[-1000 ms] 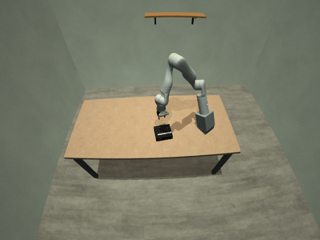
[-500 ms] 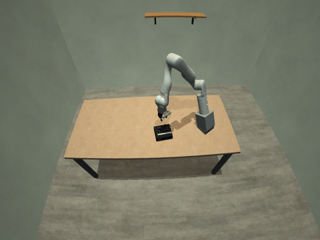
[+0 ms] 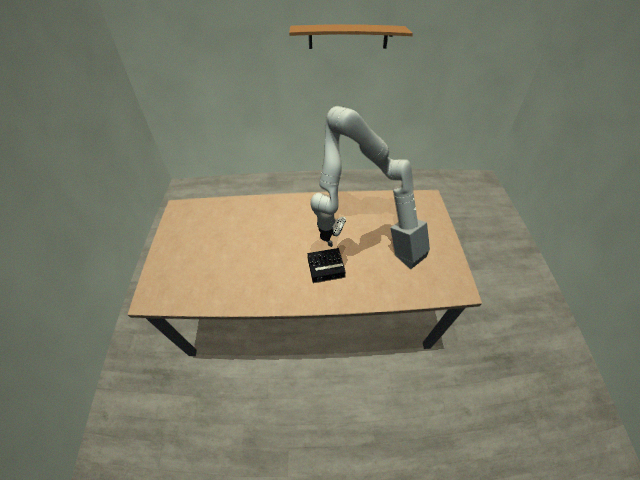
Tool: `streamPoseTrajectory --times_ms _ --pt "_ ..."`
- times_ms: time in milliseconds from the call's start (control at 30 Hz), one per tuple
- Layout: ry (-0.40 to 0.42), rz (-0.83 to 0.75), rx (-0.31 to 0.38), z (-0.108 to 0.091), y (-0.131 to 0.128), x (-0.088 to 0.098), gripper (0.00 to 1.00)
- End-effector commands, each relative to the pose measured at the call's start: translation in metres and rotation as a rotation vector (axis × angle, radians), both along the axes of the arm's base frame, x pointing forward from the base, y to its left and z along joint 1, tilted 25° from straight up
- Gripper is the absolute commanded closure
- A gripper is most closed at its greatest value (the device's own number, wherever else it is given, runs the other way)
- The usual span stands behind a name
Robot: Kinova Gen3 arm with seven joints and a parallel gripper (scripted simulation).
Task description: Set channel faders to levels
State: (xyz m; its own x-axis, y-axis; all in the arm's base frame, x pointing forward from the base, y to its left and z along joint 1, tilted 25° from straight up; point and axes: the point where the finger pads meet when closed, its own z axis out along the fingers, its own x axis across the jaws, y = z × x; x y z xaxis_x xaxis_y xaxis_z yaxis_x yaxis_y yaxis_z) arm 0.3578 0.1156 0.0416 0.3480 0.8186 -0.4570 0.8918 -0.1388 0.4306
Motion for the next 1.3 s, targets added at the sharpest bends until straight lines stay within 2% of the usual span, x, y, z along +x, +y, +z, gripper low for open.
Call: streamPoseTrajectory --times_ms 0,367,433,700,933,1000,1267 --pt "0.060 0.059 -0.010 -0.001 0.000 -0.002 0.00" --pt "0.358 0.487 -0.094 -0.003 0.013 -0.014 0.00" --pt "0.358 0.487 -0.094 -0.003 0.013 -0.014 0.00" --pt "0.540 0.814 -0.157 0.001 0.027 -0.015 0.00" --pt "0.664 1.086 -0.215 0.006 0.041 -0.012 0.00" --pt "0.664 1.086 -0.215 0.006 0.041 -0.012 0.00" --pt "0.763 1.354 -0.285 0.014 0.057 -0.007 0.00"
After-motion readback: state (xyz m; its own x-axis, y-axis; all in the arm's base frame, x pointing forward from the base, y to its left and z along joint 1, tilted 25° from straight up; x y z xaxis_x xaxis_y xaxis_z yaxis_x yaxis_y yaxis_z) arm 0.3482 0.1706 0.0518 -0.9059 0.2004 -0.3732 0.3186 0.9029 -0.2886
